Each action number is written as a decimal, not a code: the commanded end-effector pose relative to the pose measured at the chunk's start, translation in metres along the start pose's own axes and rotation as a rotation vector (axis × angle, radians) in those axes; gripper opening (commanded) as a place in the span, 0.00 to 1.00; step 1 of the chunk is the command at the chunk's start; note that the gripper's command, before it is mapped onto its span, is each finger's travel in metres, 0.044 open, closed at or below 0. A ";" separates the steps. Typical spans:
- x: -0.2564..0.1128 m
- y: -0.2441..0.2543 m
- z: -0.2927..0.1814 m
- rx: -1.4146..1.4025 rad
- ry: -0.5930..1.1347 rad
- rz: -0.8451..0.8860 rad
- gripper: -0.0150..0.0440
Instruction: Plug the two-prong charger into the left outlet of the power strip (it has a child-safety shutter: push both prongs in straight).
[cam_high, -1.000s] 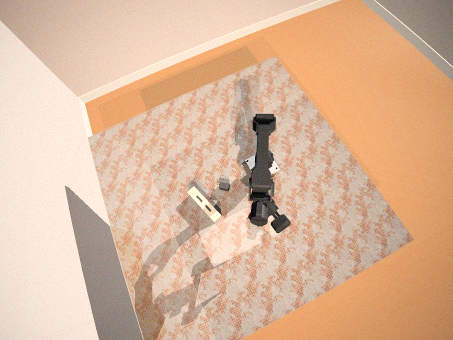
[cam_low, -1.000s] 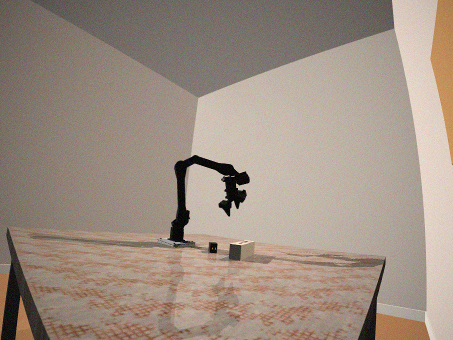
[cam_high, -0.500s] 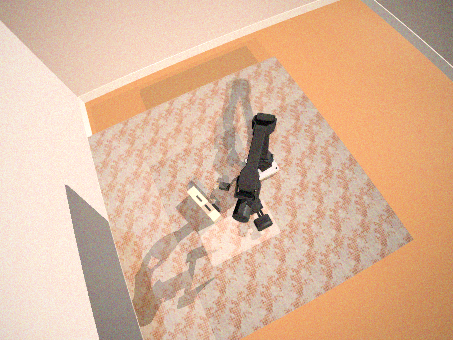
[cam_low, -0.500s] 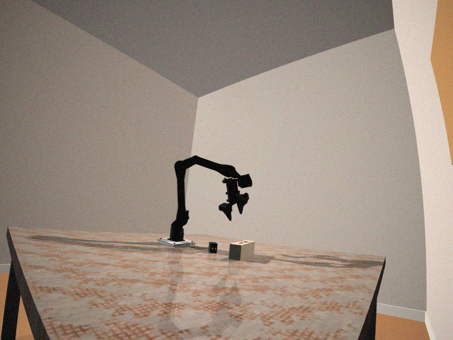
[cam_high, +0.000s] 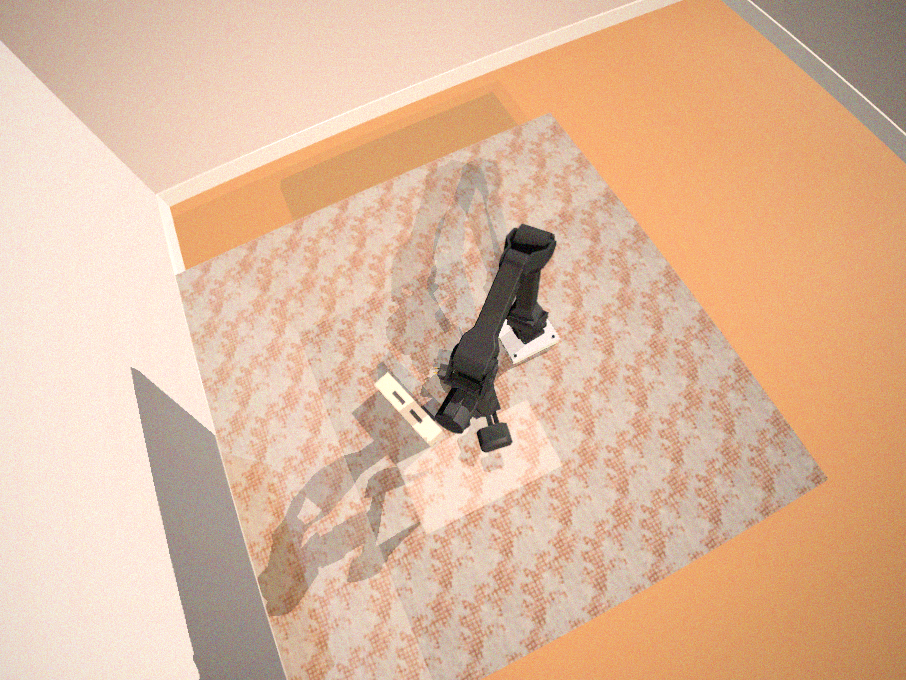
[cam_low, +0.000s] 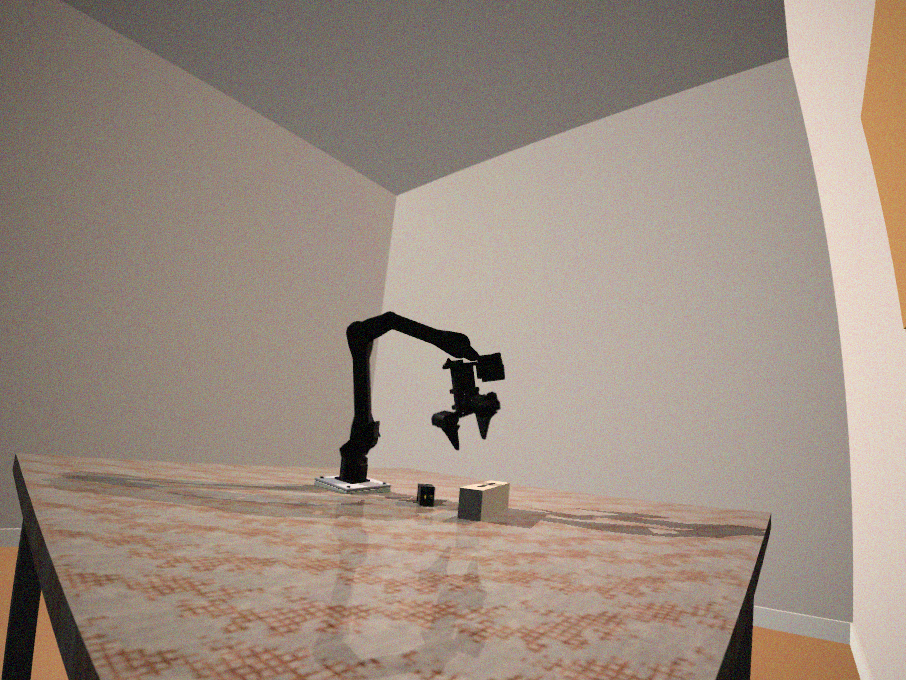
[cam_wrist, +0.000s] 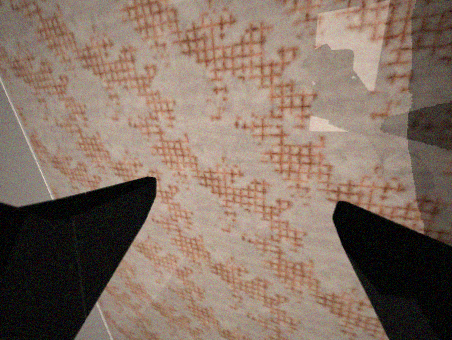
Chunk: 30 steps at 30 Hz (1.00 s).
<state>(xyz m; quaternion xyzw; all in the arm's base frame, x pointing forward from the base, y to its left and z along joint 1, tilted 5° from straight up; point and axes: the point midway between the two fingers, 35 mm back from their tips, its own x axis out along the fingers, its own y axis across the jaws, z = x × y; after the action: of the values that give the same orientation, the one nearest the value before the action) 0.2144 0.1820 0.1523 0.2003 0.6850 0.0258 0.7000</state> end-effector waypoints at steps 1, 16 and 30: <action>0.000 -0.017 0.012 0.046 -0.022 -0.033 1.00; -0.001 -0.073 0.040 0.242 -0.078 -0.128 1.00; -0.004 -0.128 0.056 0.374 -0.111 -0.218 1.00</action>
<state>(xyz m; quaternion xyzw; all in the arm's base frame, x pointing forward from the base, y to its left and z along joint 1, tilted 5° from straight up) 0.2394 0.0639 0.1185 0.2514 0.6577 -0.1682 0.6898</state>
